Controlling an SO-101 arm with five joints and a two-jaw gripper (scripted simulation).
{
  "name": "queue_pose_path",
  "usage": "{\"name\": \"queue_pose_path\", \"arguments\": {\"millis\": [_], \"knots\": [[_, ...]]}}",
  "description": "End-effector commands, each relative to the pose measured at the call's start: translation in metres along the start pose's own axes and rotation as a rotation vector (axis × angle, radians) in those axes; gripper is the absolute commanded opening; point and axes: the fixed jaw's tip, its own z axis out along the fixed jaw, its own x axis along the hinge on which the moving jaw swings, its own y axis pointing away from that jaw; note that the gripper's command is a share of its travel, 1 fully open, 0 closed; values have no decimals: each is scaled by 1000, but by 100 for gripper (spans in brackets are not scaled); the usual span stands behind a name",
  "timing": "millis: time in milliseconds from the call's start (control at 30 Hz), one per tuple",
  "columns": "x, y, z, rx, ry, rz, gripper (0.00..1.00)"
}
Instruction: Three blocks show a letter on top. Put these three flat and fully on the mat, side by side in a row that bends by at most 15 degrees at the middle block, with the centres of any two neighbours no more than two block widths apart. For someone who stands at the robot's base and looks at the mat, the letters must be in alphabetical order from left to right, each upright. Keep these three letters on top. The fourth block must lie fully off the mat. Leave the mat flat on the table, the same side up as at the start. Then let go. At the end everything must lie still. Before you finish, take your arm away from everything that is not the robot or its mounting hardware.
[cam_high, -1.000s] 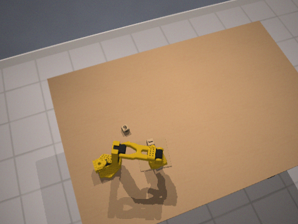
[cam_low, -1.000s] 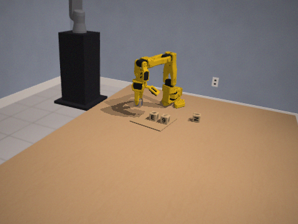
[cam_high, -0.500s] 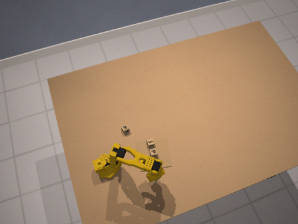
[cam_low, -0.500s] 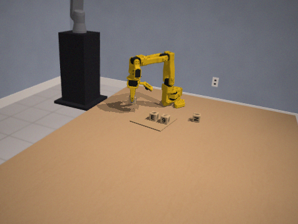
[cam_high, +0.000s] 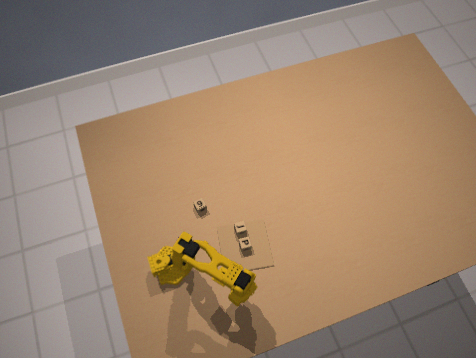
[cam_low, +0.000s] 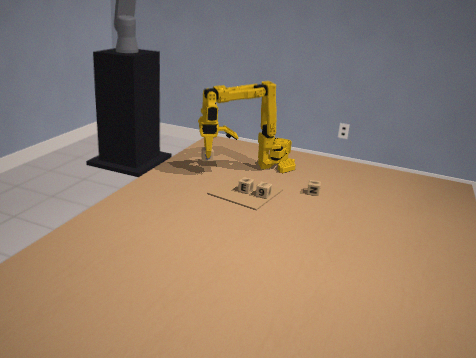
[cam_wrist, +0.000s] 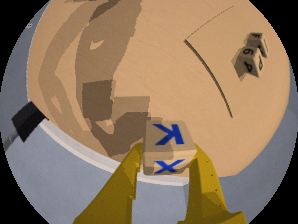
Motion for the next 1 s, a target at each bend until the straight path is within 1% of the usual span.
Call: {"name": "queue_pose_path", "arguments": {"millis": [0, 300, 700, 967], "knots": [[8, 8, -10, 7, 68, -46, 0], [10, 25, -10, -1, 68, -134, 0], [11, 36, -10, -7, 68, -193, 0], [11, 39, -10, -8, 68, -211, 0]]}}
